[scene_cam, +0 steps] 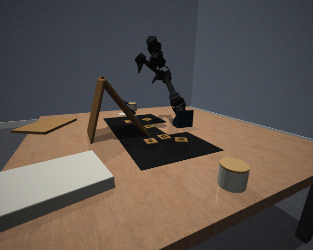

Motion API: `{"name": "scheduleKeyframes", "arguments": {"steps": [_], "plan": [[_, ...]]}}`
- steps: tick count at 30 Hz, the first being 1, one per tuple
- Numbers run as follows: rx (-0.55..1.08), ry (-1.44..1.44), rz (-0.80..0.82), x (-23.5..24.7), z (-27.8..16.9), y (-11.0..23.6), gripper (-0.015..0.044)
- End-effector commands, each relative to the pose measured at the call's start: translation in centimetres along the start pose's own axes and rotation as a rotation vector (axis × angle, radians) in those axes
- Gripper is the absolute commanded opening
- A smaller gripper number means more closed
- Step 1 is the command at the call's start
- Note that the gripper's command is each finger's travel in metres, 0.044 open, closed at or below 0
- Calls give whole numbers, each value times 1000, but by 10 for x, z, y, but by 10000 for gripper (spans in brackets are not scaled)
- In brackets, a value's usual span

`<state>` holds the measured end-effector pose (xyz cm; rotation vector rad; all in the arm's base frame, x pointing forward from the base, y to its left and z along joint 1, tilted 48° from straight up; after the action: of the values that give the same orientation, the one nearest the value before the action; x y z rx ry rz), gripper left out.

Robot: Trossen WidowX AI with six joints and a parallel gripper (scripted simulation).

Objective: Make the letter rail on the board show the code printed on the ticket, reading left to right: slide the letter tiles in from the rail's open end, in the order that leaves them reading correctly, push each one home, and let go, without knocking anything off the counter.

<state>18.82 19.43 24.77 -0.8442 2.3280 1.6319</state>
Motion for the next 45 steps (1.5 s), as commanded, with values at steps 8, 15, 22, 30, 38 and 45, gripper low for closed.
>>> {"name": "scheduleKeyframes", "arguments": {"steps": [8, 15, 22, 30, 38, 45], "plan": [[11, -25, 0, 1, 3, -2, 414], [151, -801, 14, 0, -52, -27, 340], [309, -1540, -55, 11, -102, -46, 340], [418, -2028, -161, 25, -132, -56, 340], [520, -2501, -325, 43, -157, -64, 340], [607, -2871, -523, 60, -177, -67, 340]]}}
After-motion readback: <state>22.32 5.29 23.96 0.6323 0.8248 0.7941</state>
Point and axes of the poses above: the point midway between the two fingers, 35 mm back from their tips, its own y axis back along the fingers, its own x axis across the jaws, z = x × y, the point moved 8 cm from there along y, back along the fingers, and after that the axes turned 1 degree about -y, right-handed, at the moved point
